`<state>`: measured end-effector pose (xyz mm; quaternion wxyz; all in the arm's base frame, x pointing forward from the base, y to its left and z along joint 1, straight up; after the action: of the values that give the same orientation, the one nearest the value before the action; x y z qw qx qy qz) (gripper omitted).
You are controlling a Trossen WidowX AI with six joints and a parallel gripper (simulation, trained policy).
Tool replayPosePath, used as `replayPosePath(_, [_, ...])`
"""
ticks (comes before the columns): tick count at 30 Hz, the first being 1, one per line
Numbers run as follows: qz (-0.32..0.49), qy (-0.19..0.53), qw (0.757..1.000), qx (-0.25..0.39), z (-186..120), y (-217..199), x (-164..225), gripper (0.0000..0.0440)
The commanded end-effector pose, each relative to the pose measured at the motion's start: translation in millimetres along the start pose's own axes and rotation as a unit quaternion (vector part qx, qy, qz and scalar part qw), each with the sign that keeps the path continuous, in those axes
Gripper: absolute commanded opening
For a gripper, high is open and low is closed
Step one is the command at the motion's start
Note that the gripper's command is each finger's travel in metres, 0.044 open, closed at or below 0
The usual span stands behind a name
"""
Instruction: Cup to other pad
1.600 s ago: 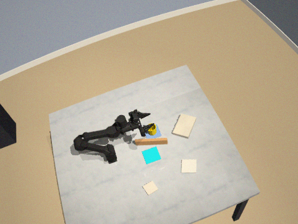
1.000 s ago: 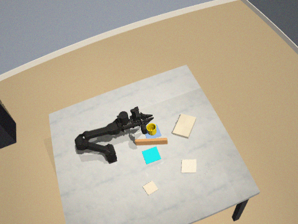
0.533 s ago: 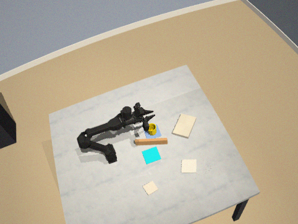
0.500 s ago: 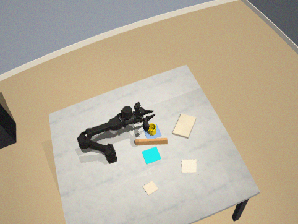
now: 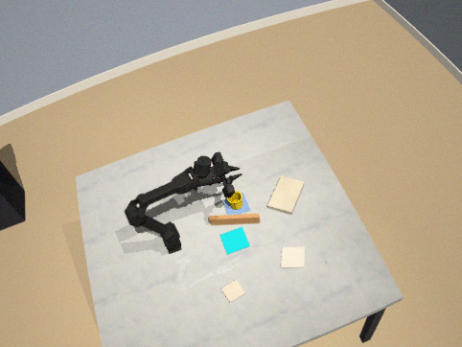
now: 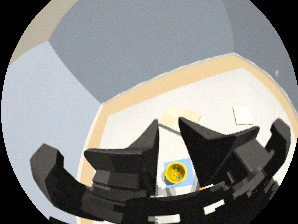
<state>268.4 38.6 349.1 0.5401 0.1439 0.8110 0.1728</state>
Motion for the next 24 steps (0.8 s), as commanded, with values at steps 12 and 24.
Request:
replayPosePath(12, [0.087,0.08,0.993,0.023,14,21,-9,0.0128])
replayPosePath(24, [0.158,0.148,0.974,0.063,27,36,-8,0.0133])
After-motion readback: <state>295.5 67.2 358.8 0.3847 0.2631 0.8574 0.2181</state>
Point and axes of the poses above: the point midway between the two fingers, 35 mm back from their tips, its own z axis out along the fingers, its own y axis across the jaws, x = y × z, the point moved 10 cm from there along -z, back along the fingers, and after that the axes turned 7 degrees about z, right-handed, at the moved point
